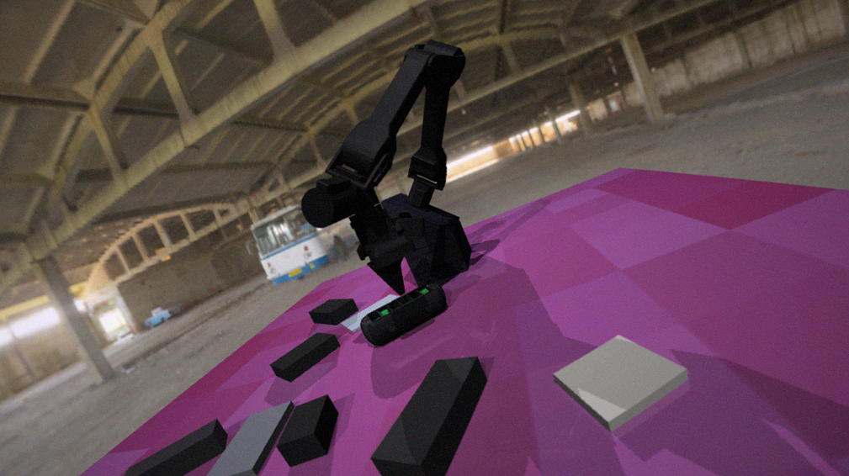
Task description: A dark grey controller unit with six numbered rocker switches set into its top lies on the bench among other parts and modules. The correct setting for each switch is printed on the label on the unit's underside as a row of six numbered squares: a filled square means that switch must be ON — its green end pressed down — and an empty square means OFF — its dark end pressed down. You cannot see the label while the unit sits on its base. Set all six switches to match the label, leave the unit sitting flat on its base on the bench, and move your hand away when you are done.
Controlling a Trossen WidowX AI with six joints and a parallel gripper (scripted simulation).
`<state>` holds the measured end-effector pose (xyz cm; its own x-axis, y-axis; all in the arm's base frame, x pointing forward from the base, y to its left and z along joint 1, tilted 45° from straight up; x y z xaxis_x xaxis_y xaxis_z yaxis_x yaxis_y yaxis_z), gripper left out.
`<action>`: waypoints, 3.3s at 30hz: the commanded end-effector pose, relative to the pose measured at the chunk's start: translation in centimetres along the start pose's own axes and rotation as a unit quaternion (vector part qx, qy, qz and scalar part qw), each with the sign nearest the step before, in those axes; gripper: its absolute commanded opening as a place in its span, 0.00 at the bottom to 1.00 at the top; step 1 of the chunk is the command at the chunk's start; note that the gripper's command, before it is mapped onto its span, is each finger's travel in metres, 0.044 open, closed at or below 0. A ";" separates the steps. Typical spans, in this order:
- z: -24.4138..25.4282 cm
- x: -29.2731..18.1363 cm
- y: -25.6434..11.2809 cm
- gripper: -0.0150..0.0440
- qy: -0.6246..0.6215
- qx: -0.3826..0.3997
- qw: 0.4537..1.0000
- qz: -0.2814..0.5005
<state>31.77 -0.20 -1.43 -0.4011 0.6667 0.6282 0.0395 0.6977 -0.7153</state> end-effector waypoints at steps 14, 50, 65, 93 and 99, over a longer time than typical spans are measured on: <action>0.1 0.2 2.3 0.25 0.002 0.000 1.000 -0.004; -0.2 -1.9 -0.8 0.25 0.000 0.000 1.000 -0.002; -0.2 -1.8 1.6 0.25 0.000 0.000 1.000 -0.003; 0.0 -2.0 -2.2 0.25 0.000 0.000 1.000 -0.002; 1.7 -3.9 -2.1 0.25 -0.002 0.000 1.000 -0.002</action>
<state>31.89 -4.37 -2.57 -0.4018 0.6632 0.6315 0.0389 0.7013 -0.7118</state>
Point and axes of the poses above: the point midway between the two fingers, 35 mm back from their tips, its own y axis out along the fingers, its own z axis across the jaws, x = y × z, the point moved 6 cm from there along -y, back along the fingers, and after that the axes turned 8 degrees about y, right-handed, at the moved point
